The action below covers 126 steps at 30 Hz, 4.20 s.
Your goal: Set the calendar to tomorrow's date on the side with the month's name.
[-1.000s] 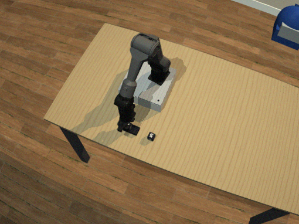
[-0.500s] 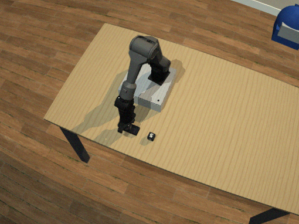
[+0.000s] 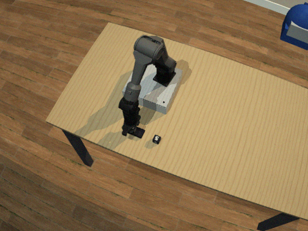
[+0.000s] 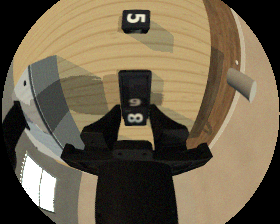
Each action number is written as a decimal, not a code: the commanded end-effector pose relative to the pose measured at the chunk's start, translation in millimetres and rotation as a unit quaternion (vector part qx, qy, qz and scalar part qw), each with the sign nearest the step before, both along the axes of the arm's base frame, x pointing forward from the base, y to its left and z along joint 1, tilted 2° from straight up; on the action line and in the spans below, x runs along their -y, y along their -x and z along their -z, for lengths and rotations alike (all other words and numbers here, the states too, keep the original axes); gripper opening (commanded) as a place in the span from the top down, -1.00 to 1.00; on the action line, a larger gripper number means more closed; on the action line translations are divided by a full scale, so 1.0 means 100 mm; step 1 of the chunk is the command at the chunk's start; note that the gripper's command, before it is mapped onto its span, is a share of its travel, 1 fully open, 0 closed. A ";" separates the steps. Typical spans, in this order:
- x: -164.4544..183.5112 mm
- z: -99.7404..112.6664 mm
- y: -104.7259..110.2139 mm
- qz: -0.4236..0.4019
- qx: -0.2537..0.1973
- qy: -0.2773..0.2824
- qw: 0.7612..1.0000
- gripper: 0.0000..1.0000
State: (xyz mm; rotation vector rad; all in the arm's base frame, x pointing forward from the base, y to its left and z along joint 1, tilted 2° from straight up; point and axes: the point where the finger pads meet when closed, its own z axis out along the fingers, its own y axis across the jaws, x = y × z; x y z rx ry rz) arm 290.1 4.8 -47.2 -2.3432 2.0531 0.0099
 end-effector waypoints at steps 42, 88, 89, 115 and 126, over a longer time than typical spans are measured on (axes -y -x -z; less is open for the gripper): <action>0.00 0.01 0.01 -0.001 -0.001 0.000 1.000 0.33; 0.02 -1.00 0.01 0.000 0.000 0.000 1.000 0.33; 0.03 -1.00 0.01 0.002 0.000 0.000 1.000 0.33; 0.77 -0.90 -0.11 0.611 -0.015 -0.007 0.792 0.33; 0.92 -0.88 -0.11 0.706 -0.017 -0.009 0.708 0.33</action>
